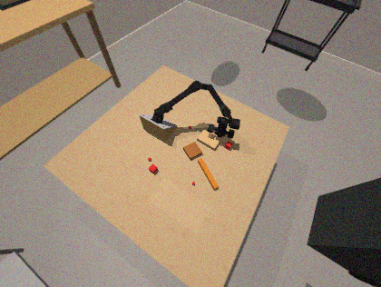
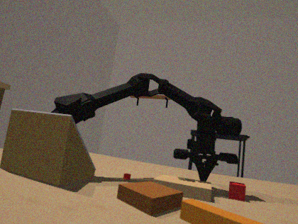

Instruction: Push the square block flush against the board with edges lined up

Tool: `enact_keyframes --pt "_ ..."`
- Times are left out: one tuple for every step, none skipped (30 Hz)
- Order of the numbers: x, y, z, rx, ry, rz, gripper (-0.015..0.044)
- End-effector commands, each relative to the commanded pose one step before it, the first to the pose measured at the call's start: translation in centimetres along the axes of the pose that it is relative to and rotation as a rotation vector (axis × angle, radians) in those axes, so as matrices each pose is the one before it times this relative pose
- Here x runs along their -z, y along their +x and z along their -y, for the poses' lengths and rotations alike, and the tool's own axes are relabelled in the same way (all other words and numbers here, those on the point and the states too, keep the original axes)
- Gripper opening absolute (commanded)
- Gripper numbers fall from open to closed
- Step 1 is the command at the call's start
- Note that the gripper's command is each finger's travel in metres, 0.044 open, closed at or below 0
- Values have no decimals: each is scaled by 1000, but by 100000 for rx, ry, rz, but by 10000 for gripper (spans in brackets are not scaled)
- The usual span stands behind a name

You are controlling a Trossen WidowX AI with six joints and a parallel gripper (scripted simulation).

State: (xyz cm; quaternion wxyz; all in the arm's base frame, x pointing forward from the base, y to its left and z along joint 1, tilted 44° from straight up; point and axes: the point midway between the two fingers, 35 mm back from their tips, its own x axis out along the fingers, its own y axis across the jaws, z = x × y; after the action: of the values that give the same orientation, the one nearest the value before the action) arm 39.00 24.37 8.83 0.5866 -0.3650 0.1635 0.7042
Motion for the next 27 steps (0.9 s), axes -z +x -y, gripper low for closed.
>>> enact_keyframes --pt "1426 959 -607 -2633 1922 -1461 0" --pt "87 1 -5 -1 0 -4 0" --pt "87 0 -6 -1 0 -4 0" --pt "87 0 -6 -1 0 -4 0" --pt "87 0 -6 -1 0 -4 0" --pt "87 0 -6 -1 0 -4 0" --pt "88 0 -6 -1 0 -4 0" --pt "87 0 -6 -1 0 -3 0" --pt "87 0 -6 -1 0 -3 0" --pt "87 0 -7 -1 0 -3 0" --pt "87 0 -7 -1 1 -3 0" --pt "86 0 -7 -1 0 -3 0" --pt "87 0 -7 -1 1 -3 0" --pt "86 0 -7 -1 1 -3 0" --pt "86 0 -7 -1 1 -3 0" --pt "87 0 -8 -1 1 -3 0" --pt "87 0 -8 -1 1 -3 0" --pt "87 0 -8 -1 1 -3 0" --pt "87 0 -8 -1 1 -3 0" --pt "87 0 -9 -1 1 -3 0" --pt "87 0 -9 -1 1 -3 0" --pt "87 0 -9 -1 1 -3 0" --pt "87 0 -10 -1 1 -3 0" --pt "87 0 -10 -1 1 -3 0" --pt "87 0 -10 -1 1 -3 0" --pt "86 0 -10 -1 1 -3 0" --pt "87 0 -11 -1 1 -3 0"
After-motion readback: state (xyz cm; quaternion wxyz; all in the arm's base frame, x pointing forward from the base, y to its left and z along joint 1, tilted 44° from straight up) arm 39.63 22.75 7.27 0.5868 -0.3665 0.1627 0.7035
